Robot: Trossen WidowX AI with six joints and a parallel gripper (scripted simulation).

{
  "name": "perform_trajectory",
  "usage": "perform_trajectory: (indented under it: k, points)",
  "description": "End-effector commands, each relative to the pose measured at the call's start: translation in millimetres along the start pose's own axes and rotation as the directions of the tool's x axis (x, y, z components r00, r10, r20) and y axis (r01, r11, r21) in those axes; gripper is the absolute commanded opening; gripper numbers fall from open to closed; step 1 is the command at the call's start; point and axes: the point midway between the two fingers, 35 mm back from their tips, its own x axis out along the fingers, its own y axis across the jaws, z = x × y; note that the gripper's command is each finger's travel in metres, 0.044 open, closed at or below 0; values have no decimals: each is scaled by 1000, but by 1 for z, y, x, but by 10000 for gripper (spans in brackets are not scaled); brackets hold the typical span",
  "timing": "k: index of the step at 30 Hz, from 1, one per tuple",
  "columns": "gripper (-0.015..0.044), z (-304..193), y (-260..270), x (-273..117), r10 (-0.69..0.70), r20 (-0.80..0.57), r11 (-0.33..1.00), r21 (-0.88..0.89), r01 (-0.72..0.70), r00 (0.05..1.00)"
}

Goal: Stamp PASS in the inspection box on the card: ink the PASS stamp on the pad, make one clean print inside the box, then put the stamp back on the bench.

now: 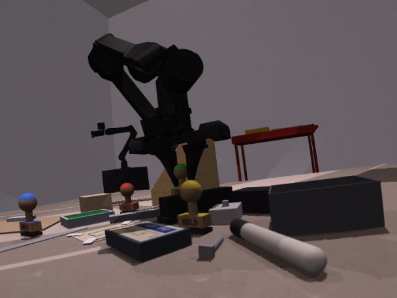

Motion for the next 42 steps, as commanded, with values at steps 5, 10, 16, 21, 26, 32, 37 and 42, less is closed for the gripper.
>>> perform_trajectory:
  k: [5, 10, 16, 21, 26, 32, 37, 42]
  points:
    - [0, 0, 1, -5, 9, 3, 1000, 4, -9, 1000]
    - [0, 0, 1, -7, 11, 4, 1000, 4, -11, 1000]
    - [0, 0, 1, -10, 14, 6, 1000, 4, -14, 1000]
    - [0, 0, 1, -13, 17, 7, 1000, 3, -17, 1000]
    - [0, 0, 1, -15, 19, 9, 1000, 3, -19, 1000]
    - [0, 0, 1, -18, 22, 11, 1000, 3, -22, 1000]
    - [0, 0, 1, -21, 25, 12, 1000, 3, -25, 1000]
    - [0, 0, 1, -23, 27, 13, 1000, 3, -27, 1000]
